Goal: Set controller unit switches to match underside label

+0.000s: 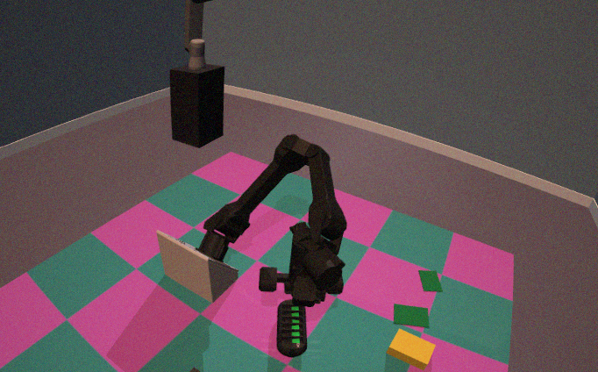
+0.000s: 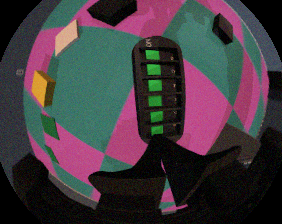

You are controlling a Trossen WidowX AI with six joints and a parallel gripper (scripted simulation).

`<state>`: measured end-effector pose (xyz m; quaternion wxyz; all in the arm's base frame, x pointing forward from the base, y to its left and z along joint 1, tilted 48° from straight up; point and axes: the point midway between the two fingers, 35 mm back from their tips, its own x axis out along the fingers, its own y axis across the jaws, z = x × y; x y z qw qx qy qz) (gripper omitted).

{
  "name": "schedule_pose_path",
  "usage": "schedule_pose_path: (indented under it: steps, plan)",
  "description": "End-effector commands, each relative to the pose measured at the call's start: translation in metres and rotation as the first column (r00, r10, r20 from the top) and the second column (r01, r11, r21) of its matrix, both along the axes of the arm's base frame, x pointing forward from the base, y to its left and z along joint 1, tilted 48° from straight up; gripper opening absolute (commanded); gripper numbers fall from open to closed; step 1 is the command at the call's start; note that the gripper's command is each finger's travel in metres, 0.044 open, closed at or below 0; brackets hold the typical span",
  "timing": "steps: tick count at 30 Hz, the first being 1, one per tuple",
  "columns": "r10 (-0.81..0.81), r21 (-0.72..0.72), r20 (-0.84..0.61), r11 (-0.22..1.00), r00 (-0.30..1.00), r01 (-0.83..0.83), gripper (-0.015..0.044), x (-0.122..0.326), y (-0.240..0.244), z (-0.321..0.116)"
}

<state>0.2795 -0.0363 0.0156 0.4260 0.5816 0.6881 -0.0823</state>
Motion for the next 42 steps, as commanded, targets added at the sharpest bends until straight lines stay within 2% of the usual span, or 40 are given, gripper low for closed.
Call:
schedule_pose_path:
  steps: [1,31,36,42]
  plan:
    - [-0.005,0.009,-0.009,1.000,1.000,0.005,0.0000,-0.002,0.006,-0.005]
    - [-0.004,0.011,-0.010,1.000,1.000,0.004,0.0000,-0.001,0.018,-0.016]
    - [-0.004,0.009,-0.011,1.000,1.000,0.004,0.0000,-0.003,-0.014,0.012]
    - [-0.004,0.009,-0.011,1.000,1.000,0.004,0.0000,-0.003,-0.017,0.013]
